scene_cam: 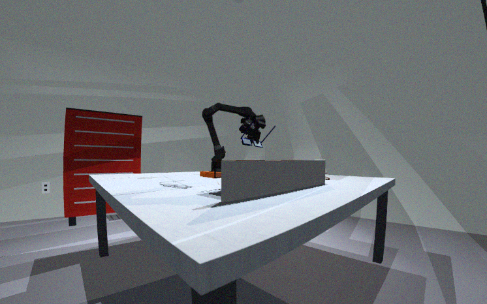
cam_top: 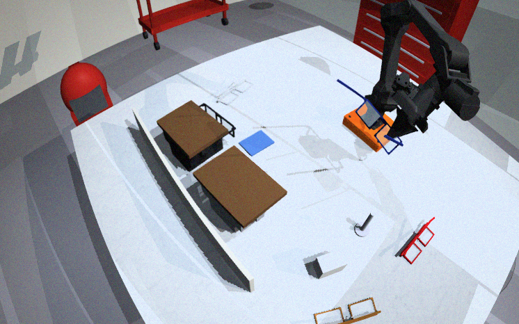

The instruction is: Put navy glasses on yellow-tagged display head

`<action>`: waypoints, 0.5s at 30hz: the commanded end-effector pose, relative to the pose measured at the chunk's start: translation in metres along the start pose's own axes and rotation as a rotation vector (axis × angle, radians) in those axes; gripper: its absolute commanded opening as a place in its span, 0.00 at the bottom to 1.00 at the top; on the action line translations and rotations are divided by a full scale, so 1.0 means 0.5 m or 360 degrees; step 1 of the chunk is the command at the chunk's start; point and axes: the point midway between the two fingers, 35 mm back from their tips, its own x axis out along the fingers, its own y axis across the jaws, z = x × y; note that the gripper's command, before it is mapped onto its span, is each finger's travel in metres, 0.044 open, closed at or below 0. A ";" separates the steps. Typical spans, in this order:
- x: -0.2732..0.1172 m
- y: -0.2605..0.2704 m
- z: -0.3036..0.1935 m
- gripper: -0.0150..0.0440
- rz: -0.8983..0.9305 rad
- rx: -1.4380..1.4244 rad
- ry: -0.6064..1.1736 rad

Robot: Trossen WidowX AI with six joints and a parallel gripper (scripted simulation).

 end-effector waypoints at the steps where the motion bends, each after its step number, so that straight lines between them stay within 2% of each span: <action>1: 0.022 0.004 0.013 0.25 -0.0093 -0.0065 -0.0050; 15: 0.087 0.017 0.064 0.25 -0.0386 -0.0213 -0.0133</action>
